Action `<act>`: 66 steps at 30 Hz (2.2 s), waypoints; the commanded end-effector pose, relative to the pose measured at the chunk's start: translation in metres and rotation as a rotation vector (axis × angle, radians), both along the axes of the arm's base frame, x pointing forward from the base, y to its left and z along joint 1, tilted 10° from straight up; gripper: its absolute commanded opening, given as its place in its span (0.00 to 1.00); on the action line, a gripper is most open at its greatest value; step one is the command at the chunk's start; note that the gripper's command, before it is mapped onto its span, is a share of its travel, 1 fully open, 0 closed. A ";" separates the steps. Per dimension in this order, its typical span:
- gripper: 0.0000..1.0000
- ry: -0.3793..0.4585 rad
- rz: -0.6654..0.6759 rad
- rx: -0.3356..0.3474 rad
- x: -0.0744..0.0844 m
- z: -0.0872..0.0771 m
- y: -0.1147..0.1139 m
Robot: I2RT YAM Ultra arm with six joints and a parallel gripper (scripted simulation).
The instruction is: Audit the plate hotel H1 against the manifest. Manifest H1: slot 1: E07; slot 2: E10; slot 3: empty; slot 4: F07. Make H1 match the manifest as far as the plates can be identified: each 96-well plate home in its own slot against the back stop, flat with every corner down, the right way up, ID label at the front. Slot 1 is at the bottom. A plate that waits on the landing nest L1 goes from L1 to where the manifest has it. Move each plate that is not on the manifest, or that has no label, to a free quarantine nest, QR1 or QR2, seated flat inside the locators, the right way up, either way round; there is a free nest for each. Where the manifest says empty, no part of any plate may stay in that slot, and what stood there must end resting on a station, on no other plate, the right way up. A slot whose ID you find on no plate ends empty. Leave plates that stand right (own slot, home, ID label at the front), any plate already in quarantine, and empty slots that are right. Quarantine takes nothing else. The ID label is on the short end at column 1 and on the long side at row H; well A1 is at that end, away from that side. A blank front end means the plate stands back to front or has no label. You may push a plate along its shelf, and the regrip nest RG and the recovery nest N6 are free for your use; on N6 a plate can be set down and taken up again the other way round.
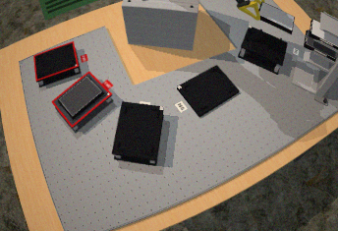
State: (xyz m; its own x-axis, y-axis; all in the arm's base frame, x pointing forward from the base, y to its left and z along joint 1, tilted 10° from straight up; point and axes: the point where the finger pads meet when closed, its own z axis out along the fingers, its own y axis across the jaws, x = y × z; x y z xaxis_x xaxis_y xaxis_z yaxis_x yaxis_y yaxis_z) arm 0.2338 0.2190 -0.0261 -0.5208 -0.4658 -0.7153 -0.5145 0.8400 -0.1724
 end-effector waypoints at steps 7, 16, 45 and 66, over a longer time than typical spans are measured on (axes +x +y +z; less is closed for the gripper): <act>0.86 -0.016 0.001 0.014 0.003 -0.001 0.000; 0.86 -0.016 0.003 0.013 0.002 -0.005 -0.001; 0.86 -0.015 0.003 0.012 0.004 -0.018 -0.002; 0.86 -0.016 0.001 0.013 0.006 -0.027 -0.004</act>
